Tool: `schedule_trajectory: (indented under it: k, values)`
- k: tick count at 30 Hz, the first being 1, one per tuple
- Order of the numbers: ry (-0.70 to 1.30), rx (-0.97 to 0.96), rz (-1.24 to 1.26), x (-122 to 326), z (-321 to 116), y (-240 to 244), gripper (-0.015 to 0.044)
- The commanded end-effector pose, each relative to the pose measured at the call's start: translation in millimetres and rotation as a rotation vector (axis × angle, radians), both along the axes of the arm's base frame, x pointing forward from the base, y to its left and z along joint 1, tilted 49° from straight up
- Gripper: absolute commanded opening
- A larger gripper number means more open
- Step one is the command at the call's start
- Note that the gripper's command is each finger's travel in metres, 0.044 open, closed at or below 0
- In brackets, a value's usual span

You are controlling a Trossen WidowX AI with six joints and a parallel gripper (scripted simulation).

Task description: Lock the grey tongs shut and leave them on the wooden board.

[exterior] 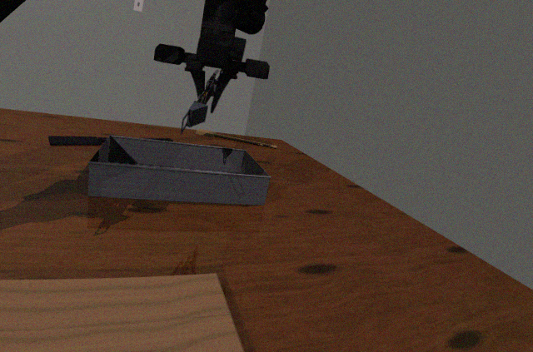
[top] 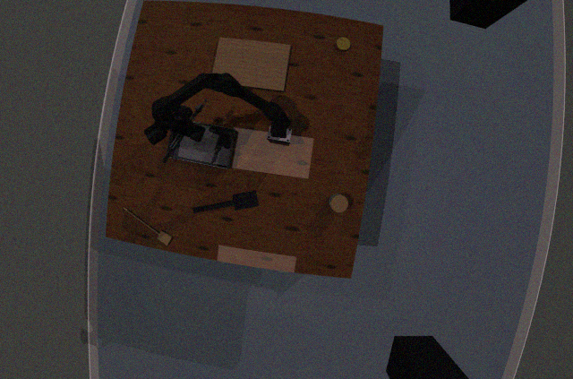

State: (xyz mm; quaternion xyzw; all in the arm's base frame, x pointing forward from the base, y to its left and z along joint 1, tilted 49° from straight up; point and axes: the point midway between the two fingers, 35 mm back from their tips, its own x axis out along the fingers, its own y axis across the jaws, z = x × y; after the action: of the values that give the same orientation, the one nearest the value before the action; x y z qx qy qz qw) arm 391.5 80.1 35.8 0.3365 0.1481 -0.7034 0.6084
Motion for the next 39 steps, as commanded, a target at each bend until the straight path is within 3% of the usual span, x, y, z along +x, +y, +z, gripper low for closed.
schedule_trajectory:
  k: [1, 19, 39]
  values:
    - [-0.008, 0.001, -0.005, 0, 2, -2, -0.015]
    - [-0.261, 0.009, -0.207, -10, 85, -66, -0.015]
    - [-0.558, -0.011, -0.443, -53, 164, -135, -0.015]
